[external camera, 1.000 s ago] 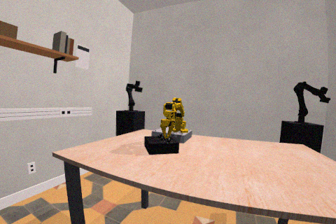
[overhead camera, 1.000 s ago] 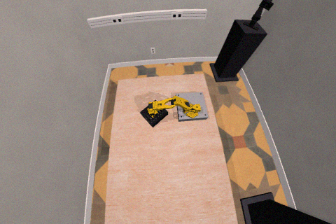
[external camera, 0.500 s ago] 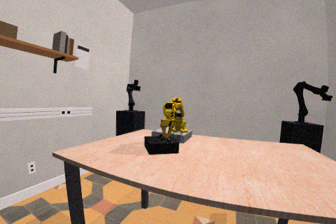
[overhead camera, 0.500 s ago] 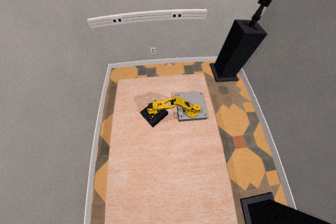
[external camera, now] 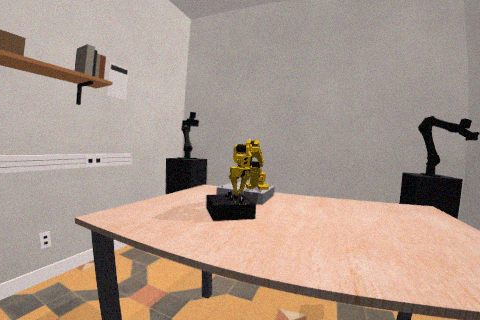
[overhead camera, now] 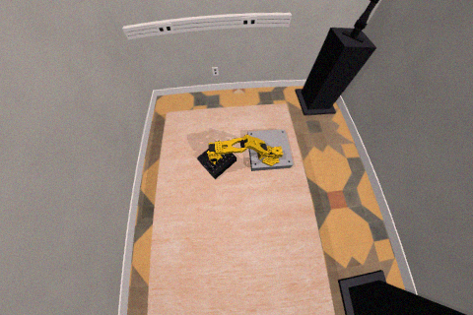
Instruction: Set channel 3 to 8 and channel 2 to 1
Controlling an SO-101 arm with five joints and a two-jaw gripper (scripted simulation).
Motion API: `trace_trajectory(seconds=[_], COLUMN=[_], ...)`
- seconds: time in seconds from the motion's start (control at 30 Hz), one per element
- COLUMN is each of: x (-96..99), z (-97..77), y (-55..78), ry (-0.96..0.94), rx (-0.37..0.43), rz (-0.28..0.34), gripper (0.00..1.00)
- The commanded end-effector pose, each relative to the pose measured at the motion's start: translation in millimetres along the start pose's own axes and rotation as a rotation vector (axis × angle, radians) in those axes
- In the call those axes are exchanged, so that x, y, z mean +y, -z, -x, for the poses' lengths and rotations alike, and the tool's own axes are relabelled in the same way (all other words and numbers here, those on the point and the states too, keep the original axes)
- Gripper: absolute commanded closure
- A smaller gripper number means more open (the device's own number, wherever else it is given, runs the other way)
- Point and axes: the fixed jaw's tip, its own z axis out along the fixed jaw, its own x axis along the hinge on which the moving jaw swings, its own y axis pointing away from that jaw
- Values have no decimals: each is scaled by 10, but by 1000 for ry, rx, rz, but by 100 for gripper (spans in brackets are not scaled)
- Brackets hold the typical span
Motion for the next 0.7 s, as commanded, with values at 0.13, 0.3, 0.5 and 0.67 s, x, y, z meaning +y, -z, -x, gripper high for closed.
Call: trace_trajectory(seconds=[0.13, 0.3, 0.5, 0.67], x=[-20, -20, -19, -18], z=[1, 1, 0, -2], y=[11, 12, 40, 101], ry=[-2, -2, -2, -2], rx=[-10, -10, -5, 5], rz=[-8, -8, -5, 2], gripper=[100, 100, 100, 100])
